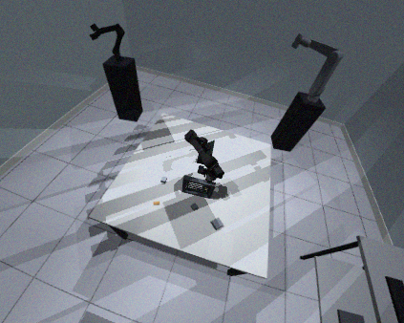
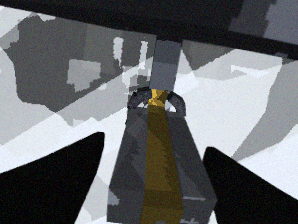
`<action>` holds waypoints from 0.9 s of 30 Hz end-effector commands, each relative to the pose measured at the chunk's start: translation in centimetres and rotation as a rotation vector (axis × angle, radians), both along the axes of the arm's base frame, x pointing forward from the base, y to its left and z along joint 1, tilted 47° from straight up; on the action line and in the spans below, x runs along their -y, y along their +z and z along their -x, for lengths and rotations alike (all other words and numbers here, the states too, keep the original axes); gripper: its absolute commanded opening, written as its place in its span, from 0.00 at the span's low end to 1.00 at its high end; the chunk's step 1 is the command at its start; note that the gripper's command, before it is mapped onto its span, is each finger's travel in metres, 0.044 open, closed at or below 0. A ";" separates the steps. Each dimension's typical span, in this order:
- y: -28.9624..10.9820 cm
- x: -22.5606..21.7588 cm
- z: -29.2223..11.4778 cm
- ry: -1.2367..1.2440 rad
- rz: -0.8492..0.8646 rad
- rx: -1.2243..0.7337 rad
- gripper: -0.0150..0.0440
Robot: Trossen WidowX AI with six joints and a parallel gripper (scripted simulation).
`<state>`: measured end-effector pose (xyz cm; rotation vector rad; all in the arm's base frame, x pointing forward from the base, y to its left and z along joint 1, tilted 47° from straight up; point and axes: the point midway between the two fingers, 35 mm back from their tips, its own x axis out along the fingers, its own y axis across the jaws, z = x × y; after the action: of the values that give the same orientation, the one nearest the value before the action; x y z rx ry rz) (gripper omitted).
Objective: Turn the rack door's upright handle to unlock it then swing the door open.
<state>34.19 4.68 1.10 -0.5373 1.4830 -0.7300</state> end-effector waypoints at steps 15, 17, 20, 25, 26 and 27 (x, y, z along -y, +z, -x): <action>-0.1 0.2 0.0 0.003 0.002 -0.001 0.33; -0.1 0.2 0.0 0.003 0.002 -0.001 0.31; -0.1 0.2 0.0 0.003 0.002 -0.001 0.29; -0.1 0.2 0.0 0.088 -0.005 -0.090 0.29; -0.1 0.2 0.0 0.122 -0.008 -0.125 0.29; -0.1 0.2 0.0 0.156 -0.010 -0.161 0.29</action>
<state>34.15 4.55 1.05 -0.6313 1.5344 -0.6437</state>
